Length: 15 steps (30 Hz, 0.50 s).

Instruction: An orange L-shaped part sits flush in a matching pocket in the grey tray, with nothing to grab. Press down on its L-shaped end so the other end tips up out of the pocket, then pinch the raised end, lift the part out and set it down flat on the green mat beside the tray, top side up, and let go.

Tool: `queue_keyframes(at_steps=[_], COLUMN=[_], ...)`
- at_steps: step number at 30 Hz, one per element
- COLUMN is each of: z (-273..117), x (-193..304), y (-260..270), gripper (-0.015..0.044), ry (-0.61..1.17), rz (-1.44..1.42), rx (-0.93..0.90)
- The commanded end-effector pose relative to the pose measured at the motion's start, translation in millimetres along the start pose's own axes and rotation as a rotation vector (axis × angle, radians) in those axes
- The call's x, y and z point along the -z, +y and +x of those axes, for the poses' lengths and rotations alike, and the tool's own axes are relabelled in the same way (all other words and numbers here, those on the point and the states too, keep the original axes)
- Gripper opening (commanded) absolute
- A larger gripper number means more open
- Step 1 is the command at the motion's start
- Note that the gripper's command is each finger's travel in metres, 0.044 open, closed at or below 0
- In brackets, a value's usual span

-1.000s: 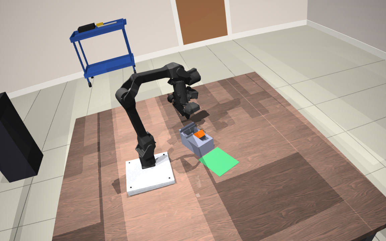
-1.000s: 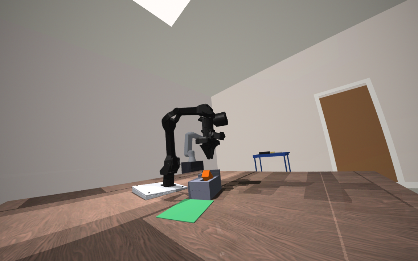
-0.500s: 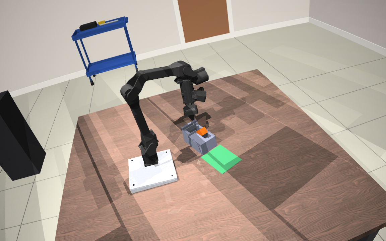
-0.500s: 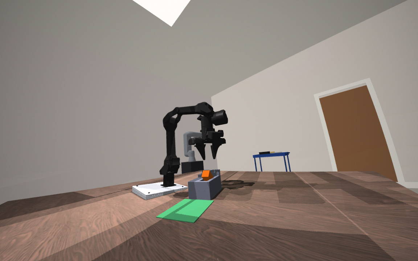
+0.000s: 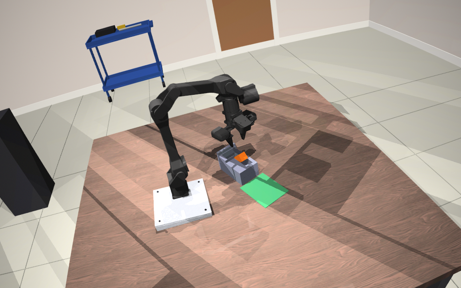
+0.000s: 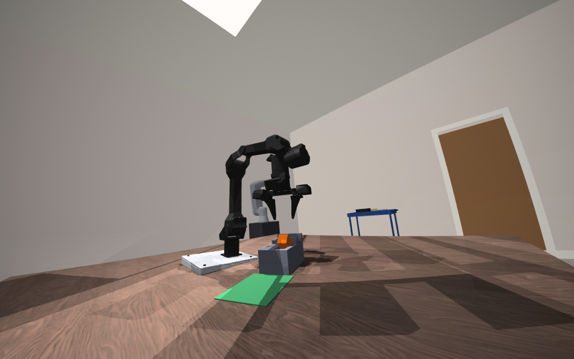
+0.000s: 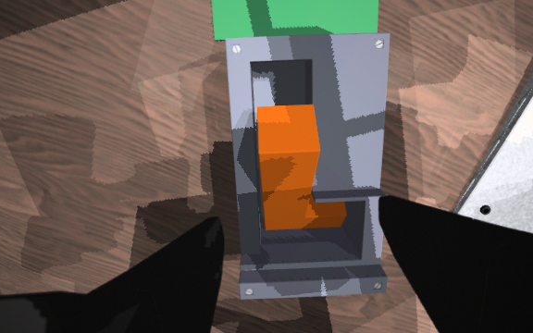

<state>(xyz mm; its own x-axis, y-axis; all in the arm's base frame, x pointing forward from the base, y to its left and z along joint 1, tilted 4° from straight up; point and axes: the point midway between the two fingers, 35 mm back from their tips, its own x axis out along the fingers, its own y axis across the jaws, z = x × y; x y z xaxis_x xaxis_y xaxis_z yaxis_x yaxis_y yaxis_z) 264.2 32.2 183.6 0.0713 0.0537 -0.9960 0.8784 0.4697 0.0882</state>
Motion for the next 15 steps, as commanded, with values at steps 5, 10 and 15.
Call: queue_keyframes(at_steps=[5, 10, 15], z=[10.0, 28.6, 31.2], x=[-3.9, -3.7, -3.7], y=[1.0, 0.8, 1.0], gripper=[0.028, 0.028, 0.028], ry=[0.003, 0.003, 0.003], rz=[0.09, 0.091, 0.091], rx=[-0.006, -0.006, -0.006])
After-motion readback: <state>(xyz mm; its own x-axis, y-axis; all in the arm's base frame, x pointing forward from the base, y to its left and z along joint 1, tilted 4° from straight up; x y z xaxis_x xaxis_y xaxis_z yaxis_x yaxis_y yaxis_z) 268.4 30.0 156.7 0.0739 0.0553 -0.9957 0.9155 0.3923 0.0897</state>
